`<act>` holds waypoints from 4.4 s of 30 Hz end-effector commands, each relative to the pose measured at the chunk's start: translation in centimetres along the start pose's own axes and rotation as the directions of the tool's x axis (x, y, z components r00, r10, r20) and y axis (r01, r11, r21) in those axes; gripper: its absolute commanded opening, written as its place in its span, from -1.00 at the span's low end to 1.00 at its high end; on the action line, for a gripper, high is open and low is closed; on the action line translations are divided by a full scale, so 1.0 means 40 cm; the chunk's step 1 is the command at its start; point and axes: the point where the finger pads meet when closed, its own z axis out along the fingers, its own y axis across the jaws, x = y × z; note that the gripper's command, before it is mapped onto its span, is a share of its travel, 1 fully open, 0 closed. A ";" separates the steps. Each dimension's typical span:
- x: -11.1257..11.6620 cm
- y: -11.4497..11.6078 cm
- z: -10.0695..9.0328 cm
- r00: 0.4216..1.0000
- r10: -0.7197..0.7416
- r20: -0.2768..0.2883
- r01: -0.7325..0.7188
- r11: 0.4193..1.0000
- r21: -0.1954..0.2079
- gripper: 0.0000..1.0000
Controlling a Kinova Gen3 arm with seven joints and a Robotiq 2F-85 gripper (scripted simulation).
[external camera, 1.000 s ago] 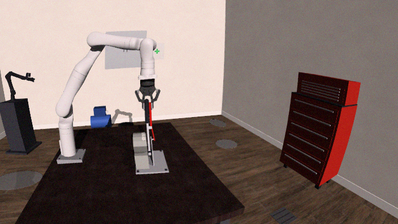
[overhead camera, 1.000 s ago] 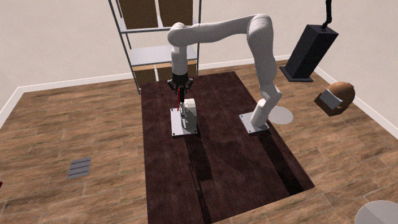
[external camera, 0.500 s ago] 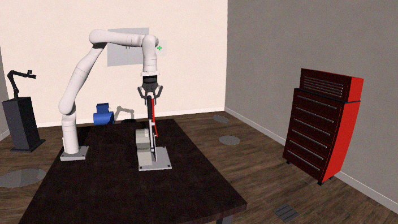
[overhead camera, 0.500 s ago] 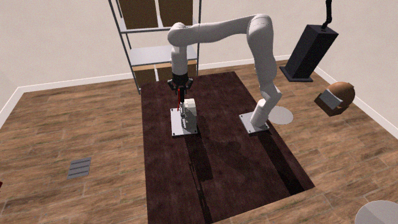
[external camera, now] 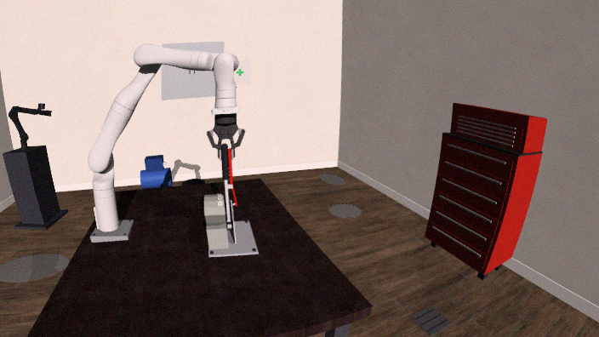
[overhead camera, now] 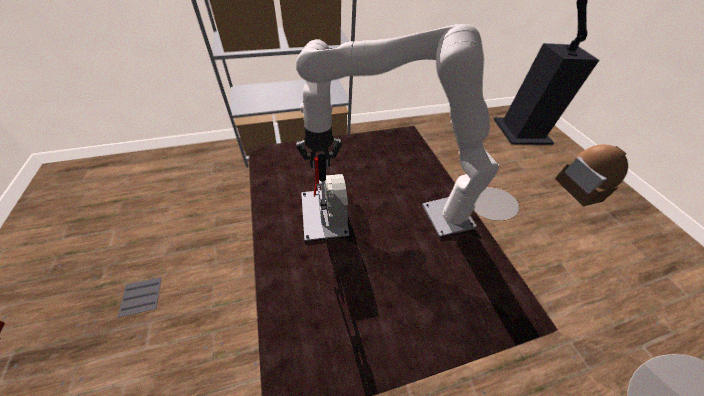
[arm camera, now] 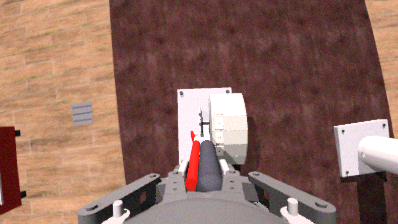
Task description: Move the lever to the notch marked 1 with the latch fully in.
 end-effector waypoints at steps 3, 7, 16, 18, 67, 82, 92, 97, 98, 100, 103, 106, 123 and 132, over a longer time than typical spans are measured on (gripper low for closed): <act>0.001 -0.002 0.008 1.000 0.001 -0.001 -0.001 1.000 -0.003 -1.00; 0.001 -0.002 0.008 1.000 0.001 -0.001 -0.001 1.000 -0.003 -1.00; 0.001 -0.002 0.008 1.000 0.001 -0.001 -0.001 1.000 -0.003 -1.00; 0.001 -0.002 0.008 1.000 0.001 -0.001 -0.001 1.000 -0.003 -1.00; 0.182 -0.002 0.010 1.000 0.001 -0.001 -0.001 1.000 -0.003 -1.00; 0.200 -0.001 0.013 1.000 0.001 -0.001 -0.001 1.000 -0.003 -1.00; 0.200 -0.001 0.013 1.000 0.001 -0.001 -0.001 1.000 -0.003 -1.00; 0.200 -0.001 0.013 1.000 0.001 -0.001 -0.001 1.000 -0.003 -1.00; 0.200 -0.001 0.013 1.000 0.001 -0.001 -0.001 1.000 -0.003 -1.00; 0.200 -0.001 0.013 1.000 0.001 -0.001 -0.001 1.000 -0.003 -1.00; 0.200 -0.001 0.013 1.000 0.001 -0.001 -0.001 1.000 -0.003 -1.00; 0.200 -0.001 0.013 1.000 0.001 -0.001 -0.001 1.000 -0.003 -1.00; 0.203 -0.001 0.013 1.000 0.001 -0.001 -0.001 1.000 -0.003 -1.00; 0.220 -0.001 0.016 1.000 0.001 -0.001 -0.001 1.000 -0.003 -1.00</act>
